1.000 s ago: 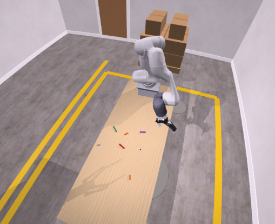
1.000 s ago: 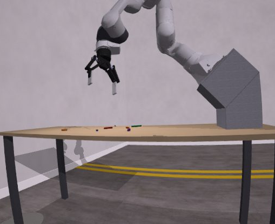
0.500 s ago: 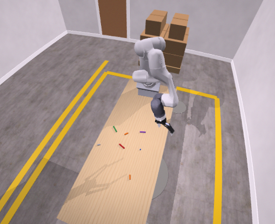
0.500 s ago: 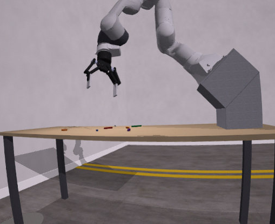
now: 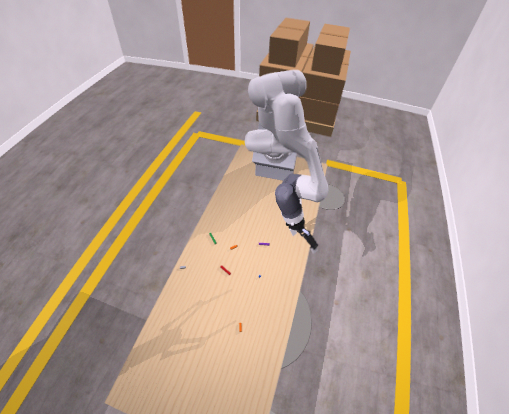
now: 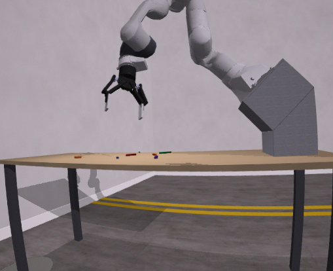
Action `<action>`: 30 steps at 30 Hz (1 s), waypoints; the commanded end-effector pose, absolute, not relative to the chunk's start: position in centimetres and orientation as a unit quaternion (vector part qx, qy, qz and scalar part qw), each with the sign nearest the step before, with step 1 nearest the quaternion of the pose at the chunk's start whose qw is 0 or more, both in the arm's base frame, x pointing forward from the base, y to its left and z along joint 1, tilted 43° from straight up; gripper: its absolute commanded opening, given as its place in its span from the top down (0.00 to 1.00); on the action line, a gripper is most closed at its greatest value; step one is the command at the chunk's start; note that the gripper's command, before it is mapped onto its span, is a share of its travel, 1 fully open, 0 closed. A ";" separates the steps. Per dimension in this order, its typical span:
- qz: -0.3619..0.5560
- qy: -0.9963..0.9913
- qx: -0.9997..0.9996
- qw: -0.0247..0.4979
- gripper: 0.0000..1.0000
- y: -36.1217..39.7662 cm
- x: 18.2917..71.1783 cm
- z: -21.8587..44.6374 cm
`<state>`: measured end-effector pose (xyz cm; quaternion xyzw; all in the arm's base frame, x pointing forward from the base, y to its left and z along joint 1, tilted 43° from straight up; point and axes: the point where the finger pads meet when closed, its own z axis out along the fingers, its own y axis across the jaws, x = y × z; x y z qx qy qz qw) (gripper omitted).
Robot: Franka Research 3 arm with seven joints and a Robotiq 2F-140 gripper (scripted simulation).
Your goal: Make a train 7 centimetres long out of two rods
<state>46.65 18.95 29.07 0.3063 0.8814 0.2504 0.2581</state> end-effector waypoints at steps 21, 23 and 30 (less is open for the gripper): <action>0.299 0.809 0.446 0.239 0.00 14.9 48.9 27.3; 0.299 0.809 0.446 0.239 0.00 14.9 48.9 27.3; 0.299 0.809 0.446 0.239 0.00 14.9 48.9 27.3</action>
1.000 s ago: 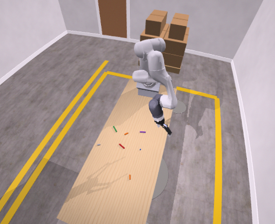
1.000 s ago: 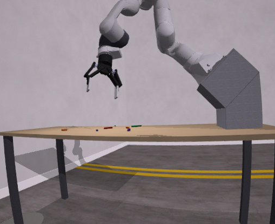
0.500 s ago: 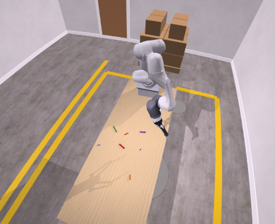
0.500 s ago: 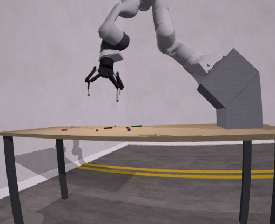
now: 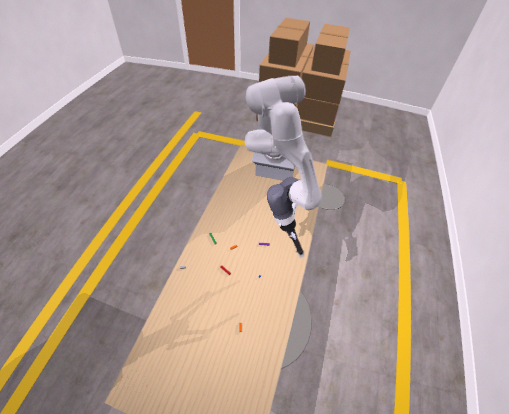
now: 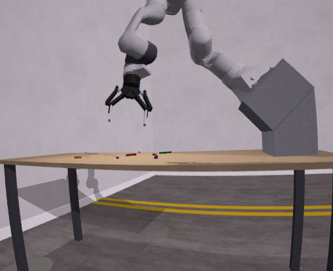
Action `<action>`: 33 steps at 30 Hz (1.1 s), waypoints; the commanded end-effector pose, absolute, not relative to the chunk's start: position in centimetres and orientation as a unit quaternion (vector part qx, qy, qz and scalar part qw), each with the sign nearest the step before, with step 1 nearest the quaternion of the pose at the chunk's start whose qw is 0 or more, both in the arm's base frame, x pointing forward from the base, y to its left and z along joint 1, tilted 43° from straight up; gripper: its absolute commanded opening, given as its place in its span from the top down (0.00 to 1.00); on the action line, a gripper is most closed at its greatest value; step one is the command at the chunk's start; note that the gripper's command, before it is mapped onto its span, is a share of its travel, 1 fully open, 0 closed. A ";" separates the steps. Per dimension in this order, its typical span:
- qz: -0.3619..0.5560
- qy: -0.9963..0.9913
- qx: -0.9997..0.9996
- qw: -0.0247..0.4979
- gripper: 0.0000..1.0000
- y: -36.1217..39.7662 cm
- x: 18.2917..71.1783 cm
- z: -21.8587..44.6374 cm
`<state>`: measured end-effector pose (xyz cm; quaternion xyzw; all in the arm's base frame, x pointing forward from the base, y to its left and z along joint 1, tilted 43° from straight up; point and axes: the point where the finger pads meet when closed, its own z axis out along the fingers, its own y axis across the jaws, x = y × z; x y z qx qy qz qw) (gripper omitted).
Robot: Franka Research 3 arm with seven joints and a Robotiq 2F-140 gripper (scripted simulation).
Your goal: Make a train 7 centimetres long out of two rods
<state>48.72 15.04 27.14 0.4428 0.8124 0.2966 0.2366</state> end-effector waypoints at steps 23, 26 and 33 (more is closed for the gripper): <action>0.319 0.760 0.518 0.228 0.00 12.4 49.7 26.1; 0.334 0.704 0.587 0.218 0.00 9.6 50.2 24.8; 0.334 0.704 0.587 0.218 0.00 9.6 50.2 24.8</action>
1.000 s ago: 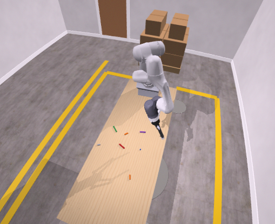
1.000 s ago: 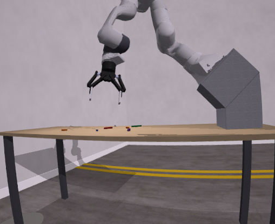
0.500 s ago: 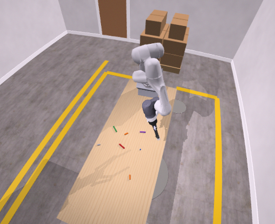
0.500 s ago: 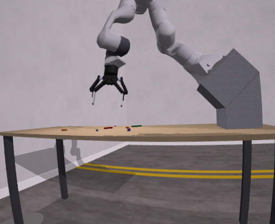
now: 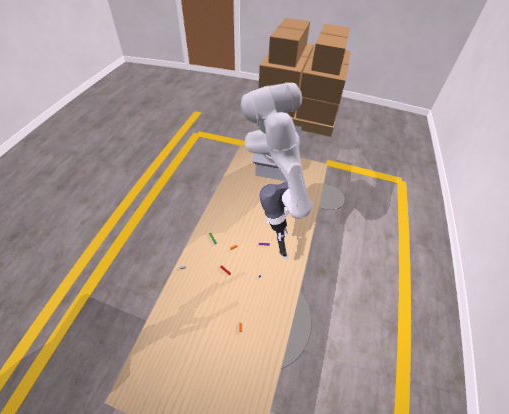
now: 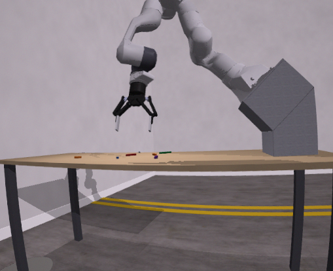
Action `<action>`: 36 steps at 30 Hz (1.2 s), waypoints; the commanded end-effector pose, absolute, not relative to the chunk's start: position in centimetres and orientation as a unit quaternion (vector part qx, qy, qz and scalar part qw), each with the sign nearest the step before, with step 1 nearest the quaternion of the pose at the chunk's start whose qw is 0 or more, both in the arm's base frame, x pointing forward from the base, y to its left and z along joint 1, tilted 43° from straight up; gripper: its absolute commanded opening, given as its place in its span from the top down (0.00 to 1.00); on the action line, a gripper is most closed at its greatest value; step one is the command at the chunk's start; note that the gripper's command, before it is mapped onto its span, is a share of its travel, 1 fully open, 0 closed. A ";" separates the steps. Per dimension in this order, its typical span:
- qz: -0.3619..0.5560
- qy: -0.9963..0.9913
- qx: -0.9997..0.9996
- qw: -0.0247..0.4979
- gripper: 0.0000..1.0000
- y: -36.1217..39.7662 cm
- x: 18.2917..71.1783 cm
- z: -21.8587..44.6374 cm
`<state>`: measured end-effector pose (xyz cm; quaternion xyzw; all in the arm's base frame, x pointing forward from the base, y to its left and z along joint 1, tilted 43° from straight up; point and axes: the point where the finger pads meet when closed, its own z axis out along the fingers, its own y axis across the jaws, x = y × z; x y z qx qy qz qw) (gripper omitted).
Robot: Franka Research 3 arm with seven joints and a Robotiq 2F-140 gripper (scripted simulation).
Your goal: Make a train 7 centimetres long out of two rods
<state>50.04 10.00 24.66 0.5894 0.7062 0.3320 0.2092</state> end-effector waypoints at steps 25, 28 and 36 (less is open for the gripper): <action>0.334 0.704 0.587 0.218 0.00 9.6 50.2 24.8; 0.344 0.645 0.650 0.208 0.00 6.9 50.3 23.4; 0.352 0.536 0.743 0.190 0.00 2.4 49.7 20.6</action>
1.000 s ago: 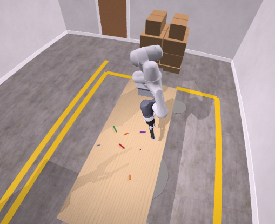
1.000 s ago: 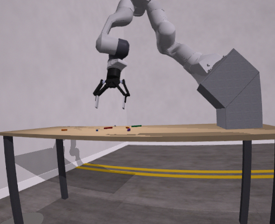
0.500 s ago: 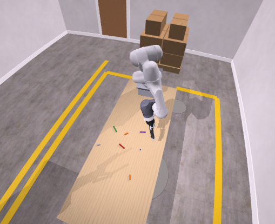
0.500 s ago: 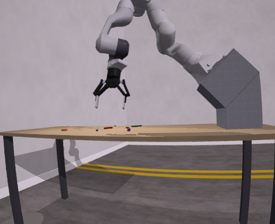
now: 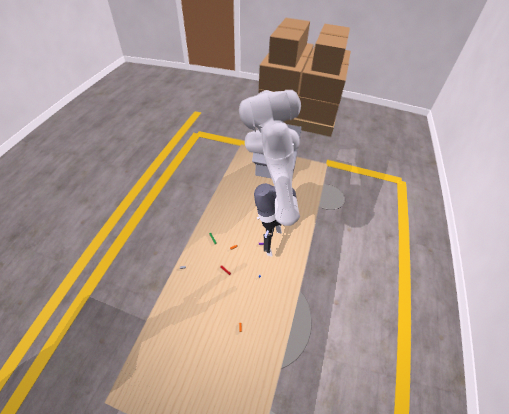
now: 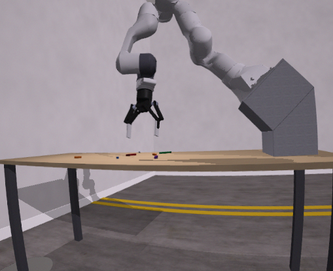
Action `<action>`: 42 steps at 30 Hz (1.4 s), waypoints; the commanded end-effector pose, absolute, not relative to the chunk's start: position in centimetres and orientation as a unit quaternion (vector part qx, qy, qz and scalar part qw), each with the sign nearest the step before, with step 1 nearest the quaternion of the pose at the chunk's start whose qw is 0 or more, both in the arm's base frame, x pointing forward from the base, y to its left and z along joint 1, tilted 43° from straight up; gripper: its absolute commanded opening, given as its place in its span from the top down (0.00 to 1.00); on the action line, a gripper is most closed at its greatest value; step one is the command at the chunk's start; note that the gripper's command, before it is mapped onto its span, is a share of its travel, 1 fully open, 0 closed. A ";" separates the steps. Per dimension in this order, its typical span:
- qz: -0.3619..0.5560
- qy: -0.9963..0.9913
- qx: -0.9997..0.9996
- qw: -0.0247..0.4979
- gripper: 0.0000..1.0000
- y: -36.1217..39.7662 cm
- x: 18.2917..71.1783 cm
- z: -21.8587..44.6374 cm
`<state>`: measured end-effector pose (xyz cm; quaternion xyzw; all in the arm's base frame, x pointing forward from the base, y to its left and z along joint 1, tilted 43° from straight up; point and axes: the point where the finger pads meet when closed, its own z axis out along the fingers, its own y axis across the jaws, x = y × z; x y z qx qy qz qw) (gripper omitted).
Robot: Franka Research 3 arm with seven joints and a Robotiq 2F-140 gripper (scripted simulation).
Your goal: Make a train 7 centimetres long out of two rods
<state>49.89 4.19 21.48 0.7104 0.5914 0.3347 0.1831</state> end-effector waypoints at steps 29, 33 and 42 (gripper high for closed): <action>0.332 0.272 0.891 0.146 0.00 -5.3 45.1 13.9; 0.332 0.272 0.891 0.146 0.00 -5.3 45.1 13.9; 0.332 0.272 0.891 0.146 0.00 -5.3 45.1 13.9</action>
